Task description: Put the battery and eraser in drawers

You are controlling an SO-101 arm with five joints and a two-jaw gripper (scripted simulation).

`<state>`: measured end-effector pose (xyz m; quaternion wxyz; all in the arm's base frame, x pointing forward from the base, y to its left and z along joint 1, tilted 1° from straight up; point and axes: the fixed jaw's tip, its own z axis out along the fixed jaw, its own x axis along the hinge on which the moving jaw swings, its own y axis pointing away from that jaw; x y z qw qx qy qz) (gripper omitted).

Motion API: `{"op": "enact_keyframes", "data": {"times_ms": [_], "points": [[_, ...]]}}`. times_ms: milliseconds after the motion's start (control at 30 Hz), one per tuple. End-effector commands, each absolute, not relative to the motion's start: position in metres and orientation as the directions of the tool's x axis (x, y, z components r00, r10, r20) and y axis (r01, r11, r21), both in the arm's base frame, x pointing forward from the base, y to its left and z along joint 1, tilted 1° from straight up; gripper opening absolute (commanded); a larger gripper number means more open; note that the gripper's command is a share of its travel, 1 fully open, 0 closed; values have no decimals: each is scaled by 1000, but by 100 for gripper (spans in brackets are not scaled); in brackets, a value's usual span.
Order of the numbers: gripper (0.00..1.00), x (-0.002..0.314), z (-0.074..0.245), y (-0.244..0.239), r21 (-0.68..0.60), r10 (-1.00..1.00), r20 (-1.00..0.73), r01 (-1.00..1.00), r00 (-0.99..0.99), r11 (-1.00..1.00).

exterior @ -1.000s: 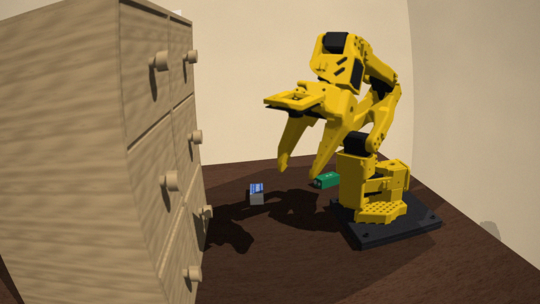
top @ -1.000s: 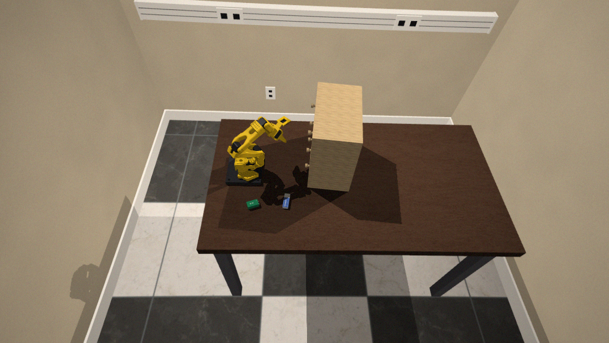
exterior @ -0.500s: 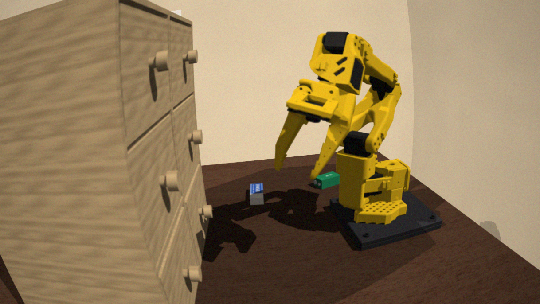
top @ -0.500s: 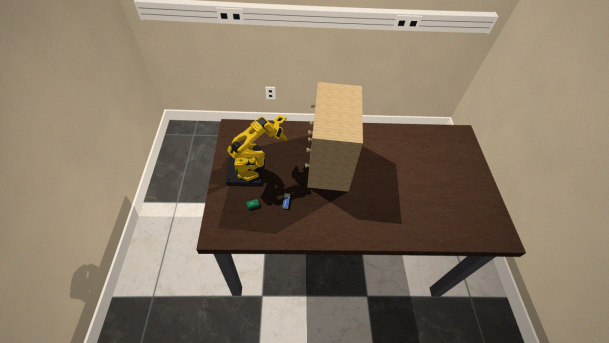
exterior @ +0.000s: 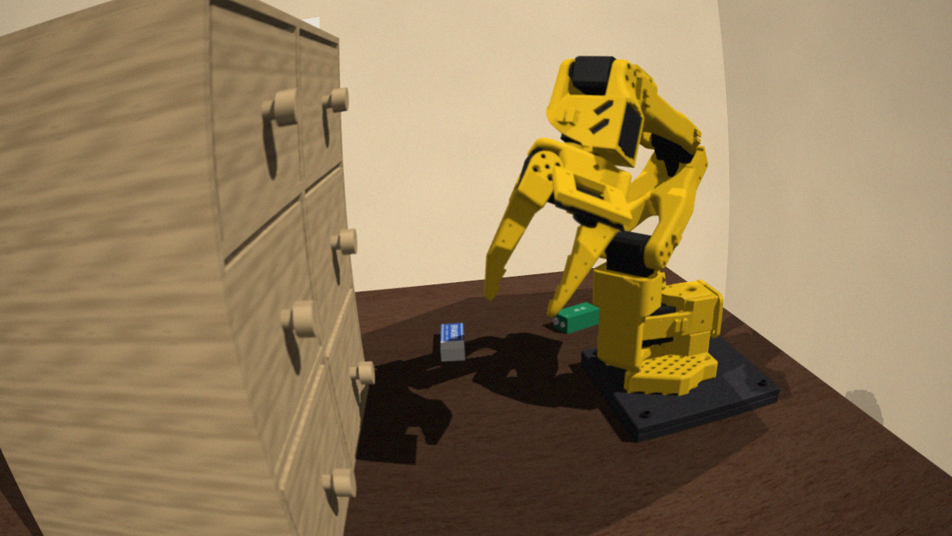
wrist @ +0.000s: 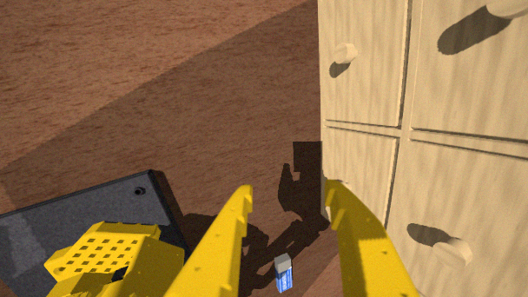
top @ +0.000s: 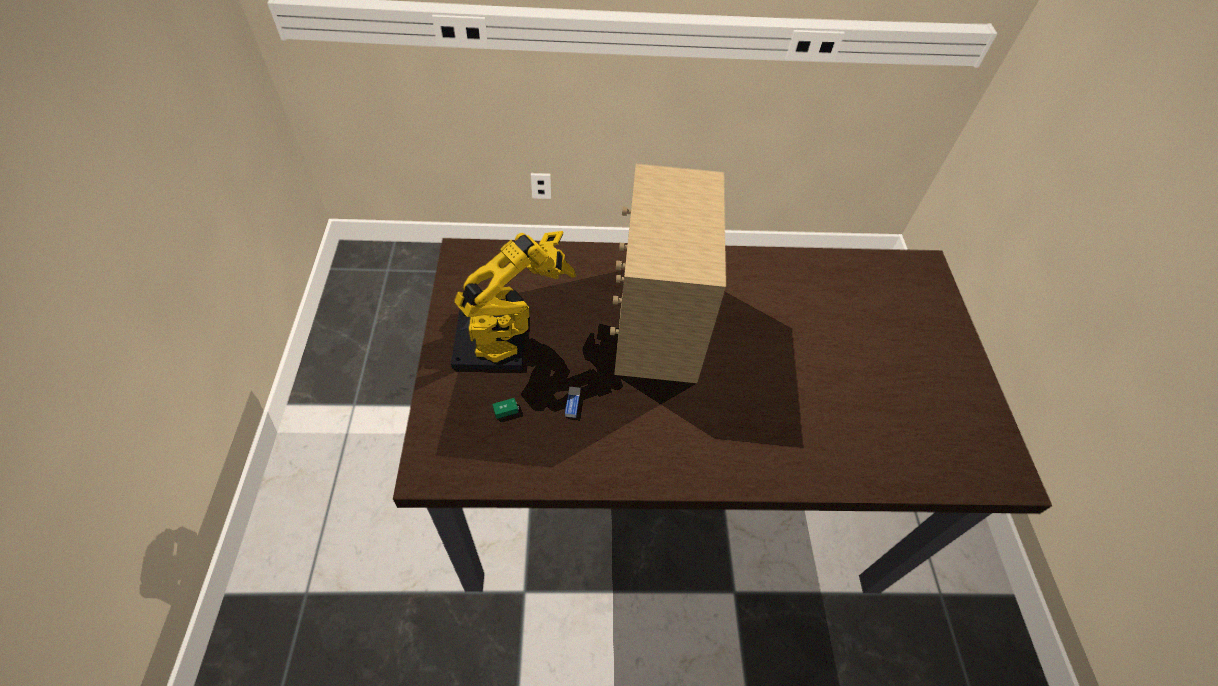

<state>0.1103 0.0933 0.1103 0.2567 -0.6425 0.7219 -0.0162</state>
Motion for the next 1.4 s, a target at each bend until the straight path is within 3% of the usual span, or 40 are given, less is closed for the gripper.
{"op": "enact_keyframes", "data": {"times_ms": [0,600,1367], "points": [[21,109,112,94,-390,-944,-324,-917,54,81],[21,108,112,92,-484,-899,-152,-823,412,-296],[21,109,111,91,-497,-624,106,-503,774,-707]]}}
